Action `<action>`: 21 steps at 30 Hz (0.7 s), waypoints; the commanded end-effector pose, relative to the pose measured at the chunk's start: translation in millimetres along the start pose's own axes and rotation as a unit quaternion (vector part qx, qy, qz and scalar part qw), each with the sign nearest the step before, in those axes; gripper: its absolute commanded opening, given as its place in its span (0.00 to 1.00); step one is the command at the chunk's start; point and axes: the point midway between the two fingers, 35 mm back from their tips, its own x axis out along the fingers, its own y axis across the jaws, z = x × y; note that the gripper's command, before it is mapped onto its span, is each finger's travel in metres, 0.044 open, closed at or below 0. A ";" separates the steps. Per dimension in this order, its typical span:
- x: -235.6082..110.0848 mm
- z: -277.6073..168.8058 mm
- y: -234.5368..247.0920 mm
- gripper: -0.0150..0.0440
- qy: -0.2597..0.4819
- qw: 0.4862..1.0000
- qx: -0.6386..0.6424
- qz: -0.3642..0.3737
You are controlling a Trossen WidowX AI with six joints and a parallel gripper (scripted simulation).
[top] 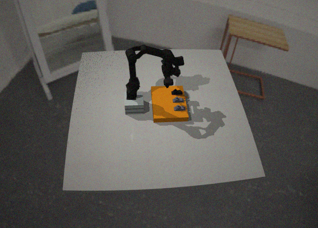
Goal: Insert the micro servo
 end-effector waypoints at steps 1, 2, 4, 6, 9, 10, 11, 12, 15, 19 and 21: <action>-2.0 -9.4 -1.1 1.00 0.003 1.000 0.003 -0.002; -3.9 -9.1 -1.1 1.00 0.003 1.000 0.003 -0.002; -12.4 -8.0 -0.9 1.00 0.003 1.000 0.002 -0.002; -26.9 -6.7 -0.9 1.00 0.002 1.000 0.001 -0.001; -49.0 -6.5 -1.2 1.00 0.001 1.000 0.000 0.000; -50.9 -6.6 -1.3 1.00 0.001 1.000 0.000 0.000; -50.9 -6.6 -1.3 1.00 0.001 1.000 0.000 0.000; -50.9 -6.6 -1.3 1.00 0.001 1.000 0.000 0.000; -50.9 -6.6 -1.3 1.00 0.001 1.000 0.000 0.000; -50.9 -6.6 -1.3 1.00 0.001 1.000 0.000 0.000; -50.9 -6.6 -1.3 1.00 0.001 1.000 0.000 0.000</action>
